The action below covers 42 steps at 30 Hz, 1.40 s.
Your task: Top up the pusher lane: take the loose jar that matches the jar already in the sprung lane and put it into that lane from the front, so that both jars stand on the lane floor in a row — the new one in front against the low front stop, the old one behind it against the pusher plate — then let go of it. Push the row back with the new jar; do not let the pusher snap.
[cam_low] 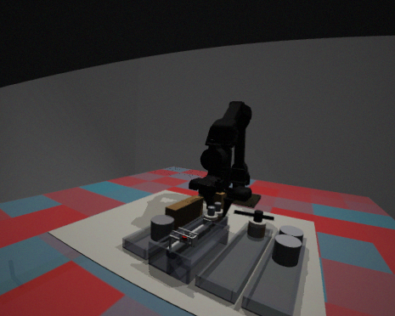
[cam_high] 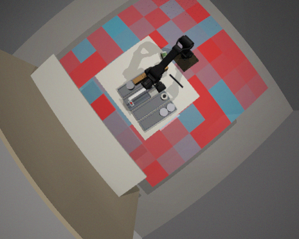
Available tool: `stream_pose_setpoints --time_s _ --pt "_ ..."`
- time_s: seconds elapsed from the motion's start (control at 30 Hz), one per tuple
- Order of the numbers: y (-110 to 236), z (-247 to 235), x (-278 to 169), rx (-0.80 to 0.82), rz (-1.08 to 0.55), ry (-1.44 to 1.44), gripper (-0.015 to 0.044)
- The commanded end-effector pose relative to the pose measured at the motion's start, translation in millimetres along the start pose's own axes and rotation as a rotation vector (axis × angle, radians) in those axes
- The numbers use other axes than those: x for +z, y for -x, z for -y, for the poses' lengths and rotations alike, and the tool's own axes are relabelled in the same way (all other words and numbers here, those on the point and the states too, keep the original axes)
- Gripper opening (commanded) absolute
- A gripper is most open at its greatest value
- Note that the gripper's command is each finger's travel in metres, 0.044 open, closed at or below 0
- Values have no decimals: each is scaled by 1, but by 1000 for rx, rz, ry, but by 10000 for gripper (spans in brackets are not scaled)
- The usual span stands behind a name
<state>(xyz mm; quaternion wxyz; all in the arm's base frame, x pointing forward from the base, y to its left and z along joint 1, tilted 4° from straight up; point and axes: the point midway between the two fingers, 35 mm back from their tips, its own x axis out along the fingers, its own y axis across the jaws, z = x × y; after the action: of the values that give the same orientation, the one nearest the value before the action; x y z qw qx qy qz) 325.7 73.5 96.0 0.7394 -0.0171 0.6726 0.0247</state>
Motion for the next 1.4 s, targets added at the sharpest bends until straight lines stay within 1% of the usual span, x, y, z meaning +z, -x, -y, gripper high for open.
stream_pose_setpoints --time_s 0.0,1.07,1.37 --pt "0 0 2 0 12 1 0" --pt "0 0 -4 0 12 1 0" --pt "0 0 -3 0 12 1 236"
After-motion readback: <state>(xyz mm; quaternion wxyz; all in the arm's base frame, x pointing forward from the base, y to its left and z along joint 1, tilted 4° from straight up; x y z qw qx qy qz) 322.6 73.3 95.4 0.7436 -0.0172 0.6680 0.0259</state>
